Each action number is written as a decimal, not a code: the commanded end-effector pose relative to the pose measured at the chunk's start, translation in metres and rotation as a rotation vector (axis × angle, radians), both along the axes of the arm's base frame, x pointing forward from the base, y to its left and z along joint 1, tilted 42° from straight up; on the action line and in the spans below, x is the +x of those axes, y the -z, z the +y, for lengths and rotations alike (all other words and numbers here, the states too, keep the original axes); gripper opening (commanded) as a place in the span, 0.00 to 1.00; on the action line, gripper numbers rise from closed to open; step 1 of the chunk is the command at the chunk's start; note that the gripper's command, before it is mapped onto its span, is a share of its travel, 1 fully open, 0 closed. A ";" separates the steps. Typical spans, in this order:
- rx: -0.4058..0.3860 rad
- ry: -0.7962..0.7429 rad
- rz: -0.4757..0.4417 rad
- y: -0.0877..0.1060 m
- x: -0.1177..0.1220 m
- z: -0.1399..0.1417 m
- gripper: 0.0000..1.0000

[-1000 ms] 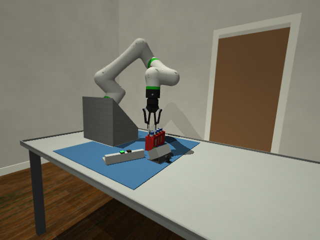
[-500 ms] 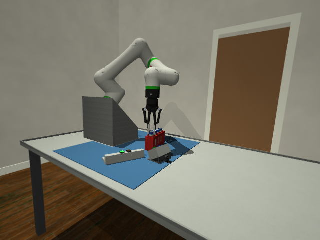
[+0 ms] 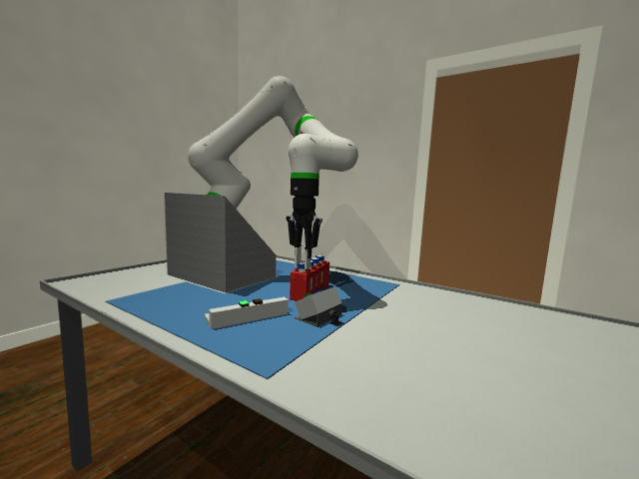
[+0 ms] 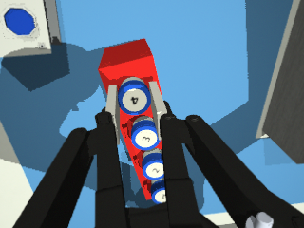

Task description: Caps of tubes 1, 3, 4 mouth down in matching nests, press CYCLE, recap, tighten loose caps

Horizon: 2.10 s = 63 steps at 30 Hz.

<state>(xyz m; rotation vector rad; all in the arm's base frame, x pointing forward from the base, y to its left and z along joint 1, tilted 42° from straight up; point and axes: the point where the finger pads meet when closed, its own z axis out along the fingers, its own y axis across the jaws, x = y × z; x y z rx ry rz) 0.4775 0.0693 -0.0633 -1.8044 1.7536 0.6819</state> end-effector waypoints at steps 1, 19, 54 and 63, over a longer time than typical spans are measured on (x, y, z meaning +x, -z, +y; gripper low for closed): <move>-0.006 0.124 0.121 0.000 0.000 0.001 0.00; -0.006 0.163 0.156 0.000 0.000 0.001 0.35; -0.009 -0.415 -0.376 0.000 0.000 0.000 0.00; -0.009 -0.415 -0.376 0.000 0.000 0.000 0.00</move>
